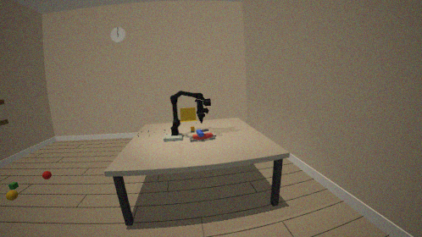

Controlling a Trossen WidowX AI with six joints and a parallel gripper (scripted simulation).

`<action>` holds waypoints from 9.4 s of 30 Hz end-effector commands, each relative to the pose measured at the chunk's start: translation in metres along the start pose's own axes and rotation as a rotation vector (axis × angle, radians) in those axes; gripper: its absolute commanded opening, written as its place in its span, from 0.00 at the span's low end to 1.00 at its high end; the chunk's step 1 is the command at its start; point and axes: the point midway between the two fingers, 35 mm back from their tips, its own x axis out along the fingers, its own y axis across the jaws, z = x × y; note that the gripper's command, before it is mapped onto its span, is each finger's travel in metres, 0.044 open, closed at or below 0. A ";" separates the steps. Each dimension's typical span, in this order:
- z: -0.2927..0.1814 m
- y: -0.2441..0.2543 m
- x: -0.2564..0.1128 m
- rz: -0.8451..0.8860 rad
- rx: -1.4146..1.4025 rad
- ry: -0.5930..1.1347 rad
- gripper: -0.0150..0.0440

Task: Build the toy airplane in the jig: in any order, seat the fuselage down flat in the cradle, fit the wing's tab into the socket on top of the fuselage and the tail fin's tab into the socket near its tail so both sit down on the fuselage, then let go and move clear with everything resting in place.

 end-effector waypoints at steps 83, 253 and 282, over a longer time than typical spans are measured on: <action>-0.077 0.187 0.123 0.017 0.006 0.009 0.56; 0.061 -0.060 0.041 -0.006 -0.085 -0.002 0.25; 0.060 -0.074 0.044 -0.004 -0.091 -0.001 0.37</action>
